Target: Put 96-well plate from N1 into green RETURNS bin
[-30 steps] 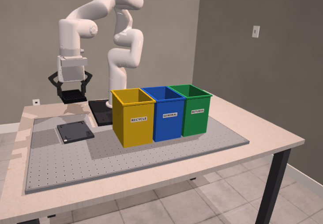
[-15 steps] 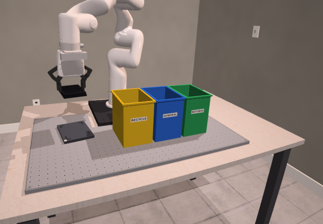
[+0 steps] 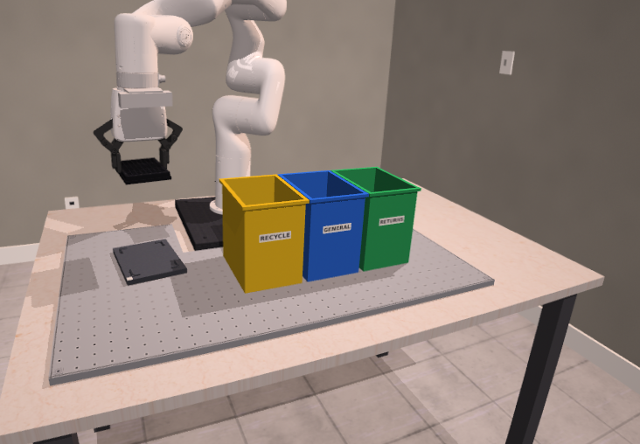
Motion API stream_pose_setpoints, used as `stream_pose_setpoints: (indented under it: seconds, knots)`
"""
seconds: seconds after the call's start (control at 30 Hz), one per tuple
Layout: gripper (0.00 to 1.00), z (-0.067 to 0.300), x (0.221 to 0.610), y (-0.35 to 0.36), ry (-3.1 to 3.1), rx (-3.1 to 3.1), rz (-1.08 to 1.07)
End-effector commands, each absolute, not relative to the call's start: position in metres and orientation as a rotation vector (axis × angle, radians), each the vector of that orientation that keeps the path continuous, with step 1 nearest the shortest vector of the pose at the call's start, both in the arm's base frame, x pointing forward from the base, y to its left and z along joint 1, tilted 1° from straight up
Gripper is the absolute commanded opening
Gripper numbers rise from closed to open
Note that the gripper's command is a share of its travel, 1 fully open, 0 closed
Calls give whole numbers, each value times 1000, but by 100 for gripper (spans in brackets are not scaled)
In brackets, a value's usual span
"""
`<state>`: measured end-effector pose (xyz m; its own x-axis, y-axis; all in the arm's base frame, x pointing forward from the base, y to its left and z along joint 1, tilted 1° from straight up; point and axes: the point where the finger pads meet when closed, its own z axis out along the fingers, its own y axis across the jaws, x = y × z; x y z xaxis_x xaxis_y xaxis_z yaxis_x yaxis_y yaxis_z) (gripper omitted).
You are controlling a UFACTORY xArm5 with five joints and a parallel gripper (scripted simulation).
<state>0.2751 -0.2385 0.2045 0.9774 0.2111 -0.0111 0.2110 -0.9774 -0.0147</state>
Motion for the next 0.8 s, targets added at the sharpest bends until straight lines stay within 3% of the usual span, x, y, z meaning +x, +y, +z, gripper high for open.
stream_pose_setpoints:
  seconds: [0.0,0.77]
  knots:
    - [0,213,276,-239,-332,-3113,16]
    - [0,236,276,-240,-332,-3113,16]
